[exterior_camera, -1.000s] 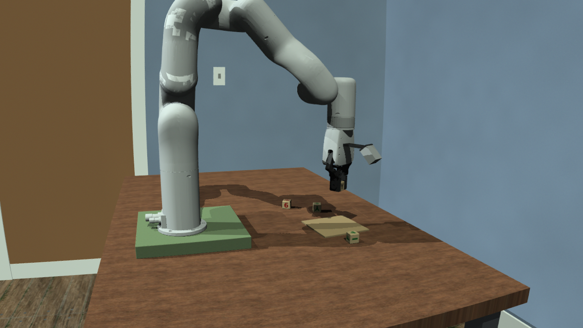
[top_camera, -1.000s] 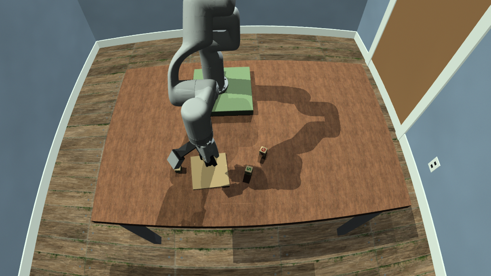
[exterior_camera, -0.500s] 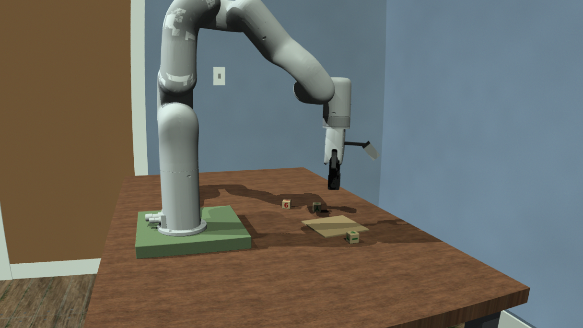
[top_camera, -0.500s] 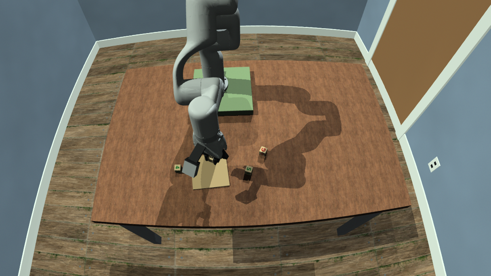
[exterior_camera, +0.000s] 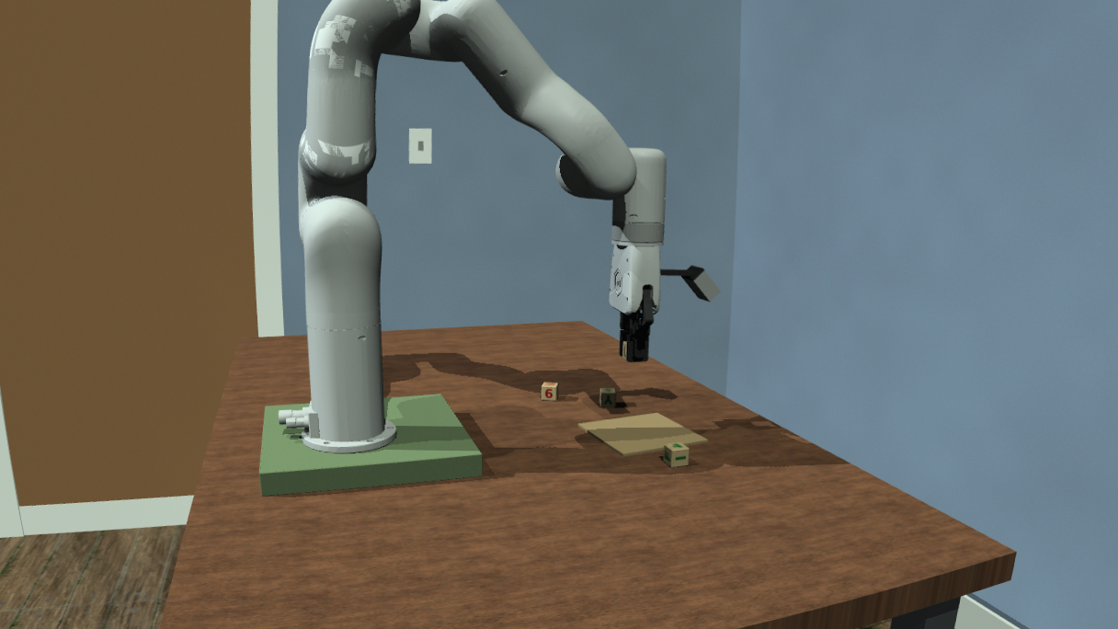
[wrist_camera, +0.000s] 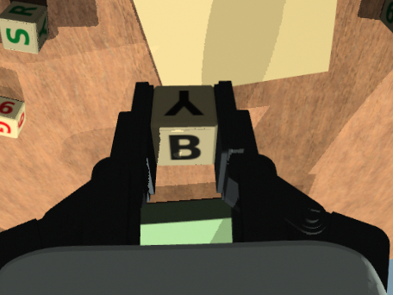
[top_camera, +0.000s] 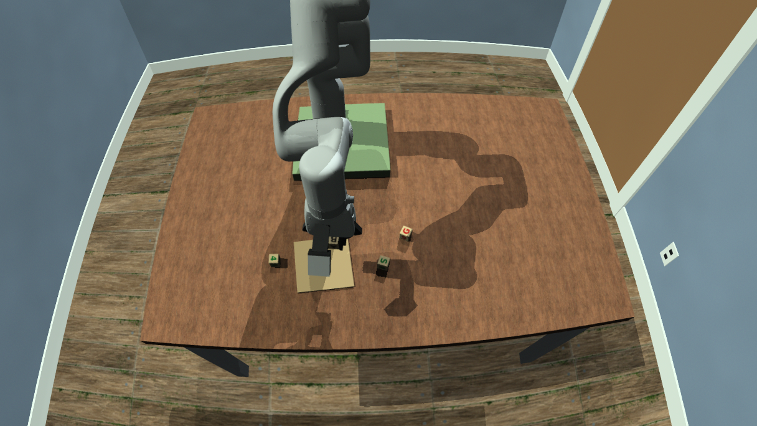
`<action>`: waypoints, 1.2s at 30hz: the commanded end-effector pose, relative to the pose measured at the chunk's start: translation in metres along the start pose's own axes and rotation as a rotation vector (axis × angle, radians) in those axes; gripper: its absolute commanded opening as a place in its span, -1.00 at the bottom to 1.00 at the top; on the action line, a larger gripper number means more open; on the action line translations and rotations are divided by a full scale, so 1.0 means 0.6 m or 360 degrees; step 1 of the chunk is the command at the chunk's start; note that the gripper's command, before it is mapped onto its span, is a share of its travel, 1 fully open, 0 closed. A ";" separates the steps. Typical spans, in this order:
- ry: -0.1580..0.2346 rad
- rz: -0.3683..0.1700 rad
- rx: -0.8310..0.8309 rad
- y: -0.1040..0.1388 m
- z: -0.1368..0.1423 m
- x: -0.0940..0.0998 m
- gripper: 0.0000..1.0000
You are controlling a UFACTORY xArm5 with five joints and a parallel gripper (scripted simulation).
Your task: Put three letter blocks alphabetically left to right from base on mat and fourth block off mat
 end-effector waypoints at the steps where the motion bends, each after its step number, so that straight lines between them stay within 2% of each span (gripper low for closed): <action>1: 0.0000 0.0006 0.0066 -0.001 -0.003 0.002 -0.57; 25: 0.0000 0.0006 0.0106 -0.001 -0.004 0.000 -0.57; 29: 0.0000 0.0006 0.0106 -0.001 -0.004 -0.010 -0.57; 34: 0.0000 0.0006 0.0106 -0.001 -0.004 -0.038 -0.57; 36: 0.0000 0.0006 0.0106 -0.001 -0.004 -0.038 -0.57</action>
Point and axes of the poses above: the point where the finger pads meet when closed, its own x axis back along the fingers, its own z axis across the jaws, y = z × x, the point moved 1 cm from there along x, back along the fingers, and after that the axes turned 4 degrees about x, right-handed, at the moved point
